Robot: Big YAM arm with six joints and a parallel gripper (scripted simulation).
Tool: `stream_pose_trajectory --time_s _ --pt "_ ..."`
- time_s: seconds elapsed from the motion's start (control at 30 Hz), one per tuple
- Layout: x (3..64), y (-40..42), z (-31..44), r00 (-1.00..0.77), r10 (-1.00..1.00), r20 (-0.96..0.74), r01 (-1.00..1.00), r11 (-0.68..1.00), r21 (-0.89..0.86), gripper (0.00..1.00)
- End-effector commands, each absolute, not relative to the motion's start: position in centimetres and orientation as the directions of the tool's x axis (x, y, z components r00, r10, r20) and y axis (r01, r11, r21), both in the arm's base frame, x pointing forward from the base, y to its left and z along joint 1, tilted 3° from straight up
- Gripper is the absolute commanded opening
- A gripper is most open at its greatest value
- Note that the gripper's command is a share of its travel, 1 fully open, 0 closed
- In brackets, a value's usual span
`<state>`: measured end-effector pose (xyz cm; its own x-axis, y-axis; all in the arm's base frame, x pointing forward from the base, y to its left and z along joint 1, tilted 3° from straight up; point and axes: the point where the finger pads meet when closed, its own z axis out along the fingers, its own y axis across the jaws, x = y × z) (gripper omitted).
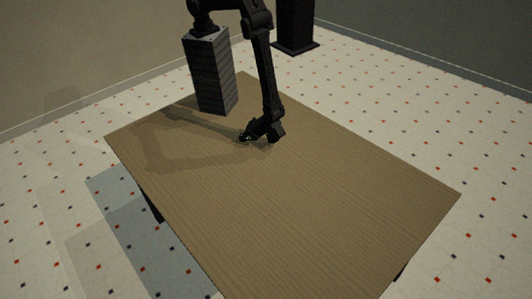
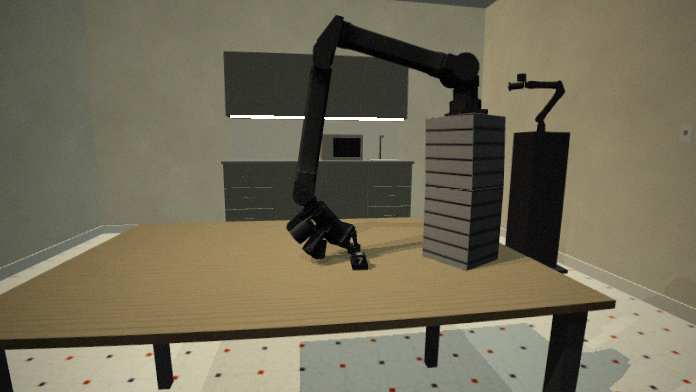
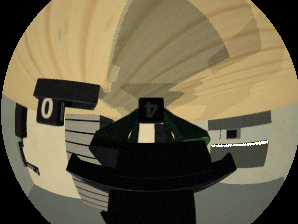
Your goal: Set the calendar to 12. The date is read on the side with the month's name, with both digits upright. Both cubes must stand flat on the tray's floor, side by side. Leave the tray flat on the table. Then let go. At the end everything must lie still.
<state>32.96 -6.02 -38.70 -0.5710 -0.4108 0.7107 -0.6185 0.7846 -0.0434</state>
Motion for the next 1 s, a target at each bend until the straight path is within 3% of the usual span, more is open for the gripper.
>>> stream_pose_trajectory --time_s 0.0,0.97 --pt "33.9 -6.6 -38.4 -0.588 -0.410 0.698 -0.611 0.790 -0.051 0.25" --pt "33.7 -5.8 -30.5 -0.587 -0.404 0.702 -0.611 0.790 -0.056 0.25"
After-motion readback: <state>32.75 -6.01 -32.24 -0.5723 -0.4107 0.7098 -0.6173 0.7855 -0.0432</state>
